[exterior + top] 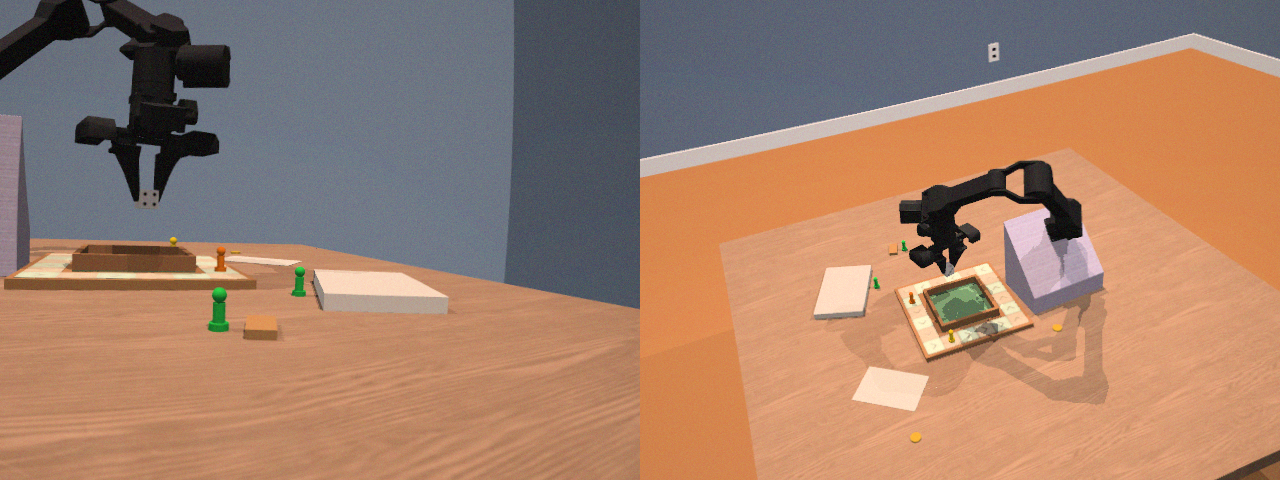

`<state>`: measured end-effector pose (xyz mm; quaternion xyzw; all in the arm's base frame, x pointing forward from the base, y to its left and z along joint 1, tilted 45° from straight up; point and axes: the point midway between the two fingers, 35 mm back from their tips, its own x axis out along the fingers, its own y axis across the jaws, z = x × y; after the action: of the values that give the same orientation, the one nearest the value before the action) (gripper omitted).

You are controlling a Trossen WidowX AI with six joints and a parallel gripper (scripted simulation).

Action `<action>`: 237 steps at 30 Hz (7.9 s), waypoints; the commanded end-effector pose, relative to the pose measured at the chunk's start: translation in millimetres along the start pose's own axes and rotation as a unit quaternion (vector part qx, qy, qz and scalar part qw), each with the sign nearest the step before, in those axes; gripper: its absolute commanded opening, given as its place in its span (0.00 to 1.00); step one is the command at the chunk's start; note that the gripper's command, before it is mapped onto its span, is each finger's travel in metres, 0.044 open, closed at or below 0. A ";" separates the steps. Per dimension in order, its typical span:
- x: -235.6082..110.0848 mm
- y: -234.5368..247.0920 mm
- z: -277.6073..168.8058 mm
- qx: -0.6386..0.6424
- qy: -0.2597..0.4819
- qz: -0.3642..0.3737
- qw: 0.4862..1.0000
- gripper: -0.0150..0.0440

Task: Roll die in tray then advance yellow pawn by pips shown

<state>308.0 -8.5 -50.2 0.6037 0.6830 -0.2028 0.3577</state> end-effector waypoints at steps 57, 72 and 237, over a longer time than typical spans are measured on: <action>-5.9 5.6 -66.9 0.104 -0.394 -0.050 0.912 0.25; -5.9 5.6 -66.9 0.104 -0.394 -0.050 0.912 0.61; 12.9 -41.8 -182.0 -0.603 0.013 0.008 0.798 0.25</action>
<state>233.1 119.1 57.9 0.2702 0.6658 0.2612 0.6446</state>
